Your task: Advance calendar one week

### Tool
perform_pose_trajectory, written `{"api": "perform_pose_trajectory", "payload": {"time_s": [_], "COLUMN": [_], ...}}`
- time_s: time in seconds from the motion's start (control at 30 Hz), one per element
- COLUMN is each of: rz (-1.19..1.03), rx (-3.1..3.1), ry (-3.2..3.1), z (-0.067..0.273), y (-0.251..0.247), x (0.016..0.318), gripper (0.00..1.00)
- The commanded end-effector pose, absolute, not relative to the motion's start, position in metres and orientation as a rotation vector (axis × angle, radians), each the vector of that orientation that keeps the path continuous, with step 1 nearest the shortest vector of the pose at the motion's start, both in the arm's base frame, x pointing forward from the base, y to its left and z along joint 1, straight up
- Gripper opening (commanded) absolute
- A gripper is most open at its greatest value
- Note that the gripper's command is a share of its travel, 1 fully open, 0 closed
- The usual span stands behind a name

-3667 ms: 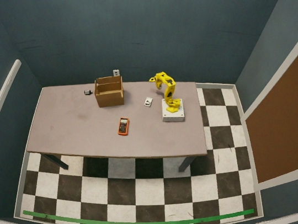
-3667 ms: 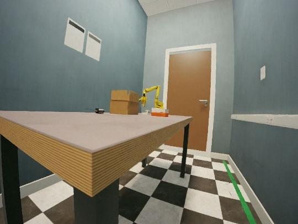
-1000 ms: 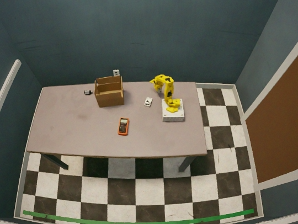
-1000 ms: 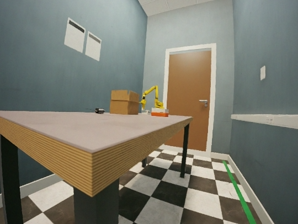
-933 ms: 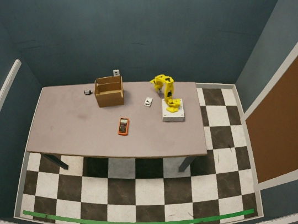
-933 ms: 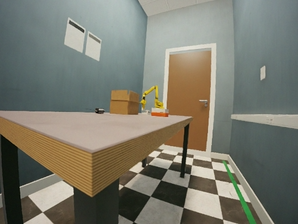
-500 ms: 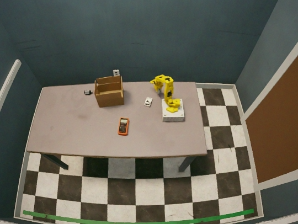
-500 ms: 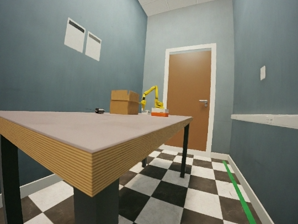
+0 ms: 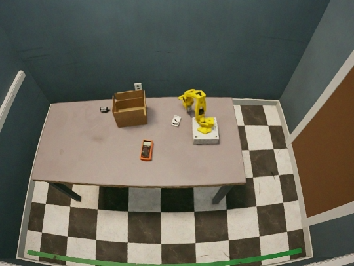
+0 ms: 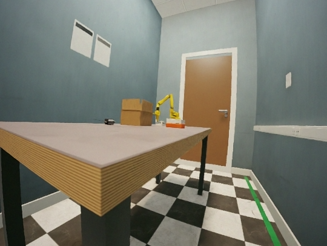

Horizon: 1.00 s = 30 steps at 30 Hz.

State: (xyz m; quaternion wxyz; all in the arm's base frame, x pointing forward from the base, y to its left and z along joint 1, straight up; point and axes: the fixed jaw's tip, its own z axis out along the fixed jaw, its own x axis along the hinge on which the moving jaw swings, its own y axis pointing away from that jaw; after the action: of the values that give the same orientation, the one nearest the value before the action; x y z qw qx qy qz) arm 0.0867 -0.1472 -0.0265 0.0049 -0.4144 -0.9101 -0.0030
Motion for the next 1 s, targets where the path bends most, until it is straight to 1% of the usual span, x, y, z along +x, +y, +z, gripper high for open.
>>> {"api": "perform_pose_trajectory", "payload": {"time_s": [0.0,0.97], "rz": [-0.037,-0.037], "rx": [-1.293,-1.293], "ry": [-2.828,-2.828], "z": [-0.031,-0.043], "y": [-0.141,-0.141], "x": [0.085,0.085], "gripper": [0.0,0.0]}}
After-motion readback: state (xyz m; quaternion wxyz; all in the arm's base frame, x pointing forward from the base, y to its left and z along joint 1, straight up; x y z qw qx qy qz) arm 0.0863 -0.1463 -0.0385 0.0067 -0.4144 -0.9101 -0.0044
